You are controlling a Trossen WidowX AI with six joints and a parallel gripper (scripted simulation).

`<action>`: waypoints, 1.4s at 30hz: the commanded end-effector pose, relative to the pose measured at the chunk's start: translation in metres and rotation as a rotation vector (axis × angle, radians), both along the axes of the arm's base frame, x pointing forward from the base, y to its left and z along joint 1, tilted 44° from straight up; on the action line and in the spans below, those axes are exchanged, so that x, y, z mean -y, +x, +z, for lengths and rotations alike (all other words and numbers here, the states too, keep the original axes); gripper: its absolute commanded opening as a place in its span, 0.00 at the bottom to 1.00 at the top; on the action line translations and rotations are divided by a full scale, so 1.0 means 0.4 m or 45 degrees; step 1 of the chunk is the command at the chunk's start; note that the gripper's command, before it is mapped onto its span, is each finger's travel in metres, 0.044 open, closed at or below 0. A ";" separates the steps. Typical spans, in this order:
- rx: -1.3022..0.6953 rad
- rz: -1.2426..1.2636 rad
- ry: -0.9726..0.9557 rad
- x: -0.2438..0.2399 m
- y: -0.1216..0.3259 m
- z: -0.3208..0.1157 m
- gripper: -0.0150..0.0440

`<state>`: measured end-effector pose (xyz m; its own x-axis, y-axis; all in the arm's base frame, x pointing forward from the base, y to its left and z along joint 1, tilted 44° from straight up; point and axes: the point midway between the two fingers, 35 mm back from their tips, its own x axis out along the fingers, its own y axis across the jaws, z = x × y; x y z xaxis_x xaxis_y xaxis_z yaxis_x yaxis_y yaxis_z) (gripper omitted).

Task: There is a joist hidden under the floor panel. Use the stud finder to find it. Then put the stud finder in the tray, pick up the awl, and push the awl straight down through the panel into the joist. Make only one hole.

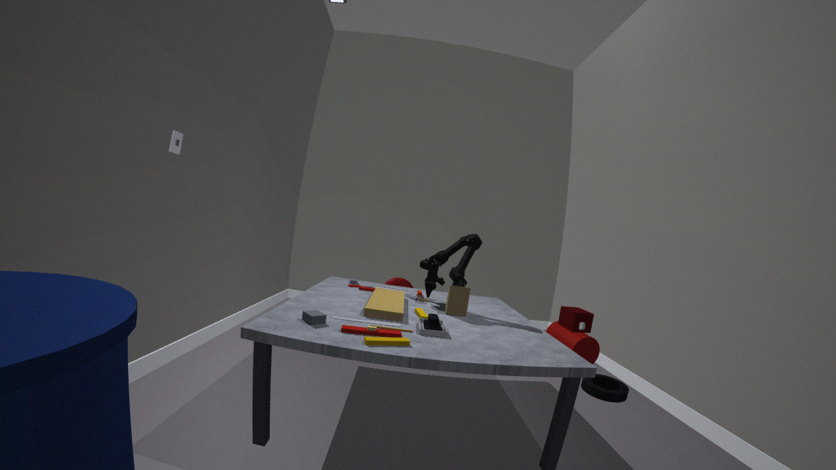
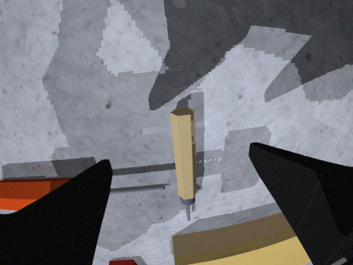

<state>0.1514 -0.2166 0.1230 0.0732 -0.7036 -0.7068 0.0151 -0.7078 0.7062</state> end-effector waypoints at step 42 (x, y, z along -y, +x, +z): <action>-0.013 0.006 0.009 0.048 -0.006 -0.062 0.26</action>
